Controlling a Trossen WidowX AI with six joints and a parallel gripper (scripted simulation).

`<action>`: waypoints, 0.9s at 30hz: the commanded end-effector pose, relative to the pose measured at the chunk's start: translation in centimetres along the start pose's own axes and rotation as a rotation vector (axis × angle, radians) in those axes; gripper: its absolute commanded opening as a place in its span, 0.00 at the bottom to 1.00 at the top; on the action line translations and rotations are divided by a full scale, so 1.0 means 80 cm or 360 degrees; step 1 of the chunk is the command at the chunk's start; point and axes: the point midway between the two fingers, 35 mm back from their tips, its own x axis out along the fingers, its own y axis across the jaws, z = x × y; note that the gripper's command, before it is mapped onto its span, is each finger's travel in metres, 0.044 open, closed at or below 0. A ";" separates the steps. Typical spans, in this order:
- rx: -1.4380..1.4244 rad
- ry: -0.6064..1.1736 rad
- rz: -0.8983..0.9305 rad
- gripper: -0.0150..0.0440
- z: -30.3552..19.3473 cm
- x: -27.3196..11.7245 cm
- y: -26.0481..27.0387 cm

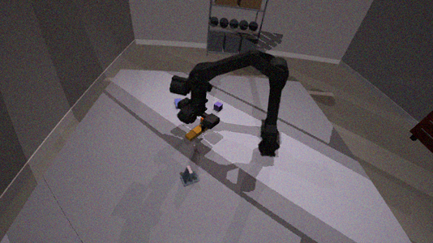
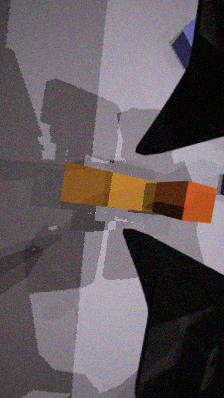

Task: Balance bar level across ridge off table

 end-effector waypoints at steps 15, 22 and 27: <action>0.0008 0.0009 0.0005 0.79 -0.001 0.029 0.001; 0.0008 0.0009 0.0005 0.79 -0.002 0.039 0.002; 0.0008 0.0009 0.0005 0.79 -0.002 0.039 0.002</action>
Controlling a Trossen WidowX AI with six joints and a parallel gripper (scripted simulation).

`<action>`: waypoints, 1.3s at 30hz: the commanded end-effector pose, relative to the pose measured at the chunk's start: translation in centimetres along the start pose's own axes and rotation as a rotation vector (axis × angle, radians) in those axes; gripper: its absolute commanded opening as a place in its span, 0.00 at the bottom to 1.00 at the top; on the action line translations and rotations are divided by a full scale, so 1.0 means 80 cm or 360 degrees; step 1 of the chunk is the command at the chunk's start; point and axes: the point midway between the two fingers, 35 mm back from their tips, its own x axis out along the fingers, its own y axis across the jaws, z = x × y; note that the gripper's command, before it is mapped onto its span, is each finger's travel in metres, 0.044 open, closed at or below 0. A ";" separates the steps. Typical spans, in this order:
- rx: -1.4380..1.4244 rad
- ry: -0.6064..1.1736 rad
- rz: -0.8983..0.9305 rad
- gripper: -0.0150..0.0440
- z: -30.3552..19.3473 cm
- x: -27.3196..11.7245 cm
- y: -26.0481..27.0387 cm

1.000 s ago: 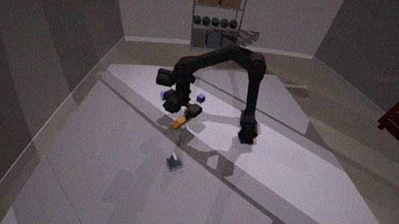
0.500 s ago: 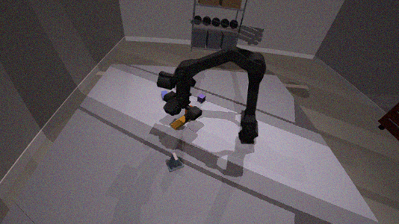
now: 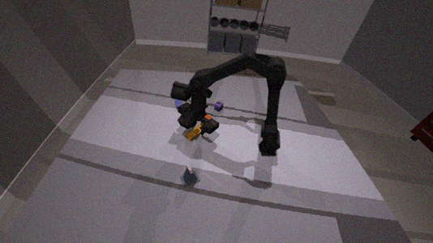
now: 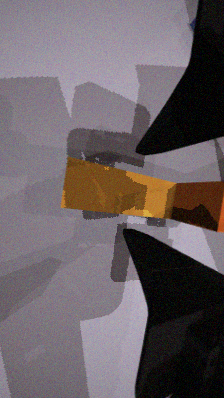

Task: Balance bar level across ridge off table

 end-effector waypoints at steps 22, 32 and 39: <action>0.0000 0.0004 0.0009 0.48 -0.001 0.003 0.001; 0.0001 0.0005 0.0010 0.25 0.001 -0.011 -0.001; 0.0002 0.0006 0.0010 0.25 0.002 -0.033 -0.004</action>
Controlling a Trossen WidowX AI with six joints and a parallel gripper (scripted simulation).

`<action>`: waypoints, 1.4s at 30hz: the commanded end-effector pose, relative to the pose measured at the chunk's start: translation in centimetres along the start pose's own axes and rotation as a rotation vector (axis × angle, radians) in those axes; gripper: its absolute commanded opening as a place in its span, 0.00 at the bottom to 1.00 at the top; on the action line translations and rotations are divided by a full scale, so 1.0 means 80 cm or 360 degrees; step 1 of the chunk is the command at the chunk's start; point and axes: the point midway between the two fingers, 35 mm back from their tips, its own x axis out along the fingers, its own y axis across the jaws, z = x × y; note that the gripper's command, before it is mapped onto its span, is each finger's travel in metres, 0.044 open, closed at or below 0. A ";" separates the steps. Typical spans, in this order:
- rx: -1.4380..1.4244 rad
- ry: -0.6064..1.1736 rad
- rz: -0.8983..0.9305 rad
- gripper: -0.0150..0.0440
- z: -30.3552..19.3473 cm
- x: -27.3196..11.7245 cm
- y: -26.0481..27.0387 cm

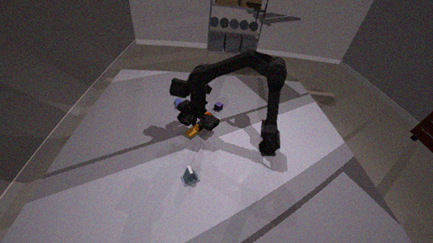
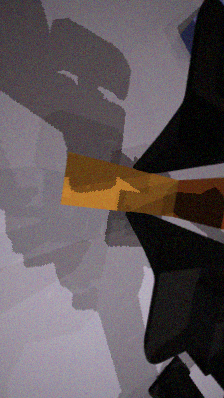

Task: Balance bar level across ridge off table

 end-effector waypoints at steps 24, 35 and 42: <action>0.0006 -0.0002 -0.0017 0.25 0.000 -0.090 -0.001; 0.0009 0.0000 -0.0015 0.25 -0.001 -0.118 0.004; 0.0067 -0.0003 -0.0014 0.25 0.025 -0.119 0.009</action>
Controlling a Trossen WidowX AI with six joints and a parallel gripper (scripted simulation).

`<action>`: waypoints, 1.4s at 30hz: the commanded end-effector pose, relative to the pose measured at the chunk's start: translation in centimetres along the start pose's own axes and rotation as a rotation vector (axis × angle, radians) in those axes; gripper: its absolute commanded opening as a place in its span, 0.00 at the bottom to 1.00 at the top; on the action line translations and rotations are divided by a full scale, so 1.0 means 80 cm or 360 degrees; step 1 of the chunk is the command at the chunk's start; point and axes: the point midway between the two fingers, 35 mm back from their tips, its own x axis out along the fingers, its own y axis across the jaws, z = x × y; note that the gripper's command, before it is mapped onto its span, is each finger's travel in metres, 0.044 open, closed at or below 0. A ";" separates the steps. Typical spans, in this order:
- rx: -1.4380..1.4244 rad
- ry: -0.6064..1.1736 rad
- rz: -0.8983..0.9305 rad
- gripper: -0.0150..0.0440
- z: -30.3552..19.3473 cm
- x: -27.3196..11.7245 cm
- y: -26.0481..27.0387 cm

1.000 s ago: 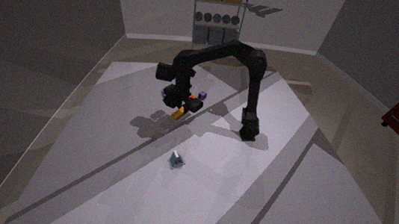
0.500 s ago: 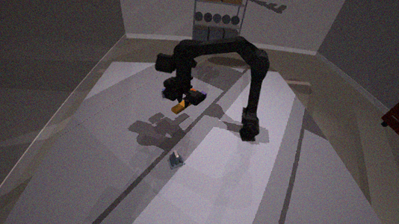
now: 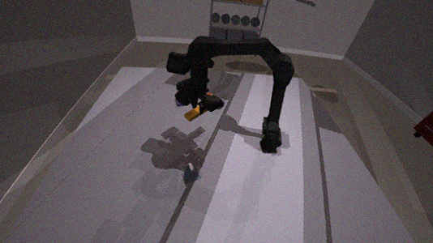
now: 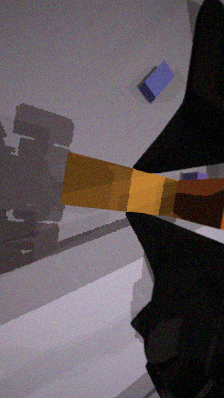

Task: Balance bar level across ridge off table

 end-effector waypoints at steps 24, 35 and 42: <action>0.0239 -0.0006 0.0000 0.25 0.108 -0.005 0.044; 0.0343 -0.0010 0.0004 0.25 0.151 -0.006 0.072; 0.0408 -0.0012 0.0007 0.25 0.176 -0.006 0.093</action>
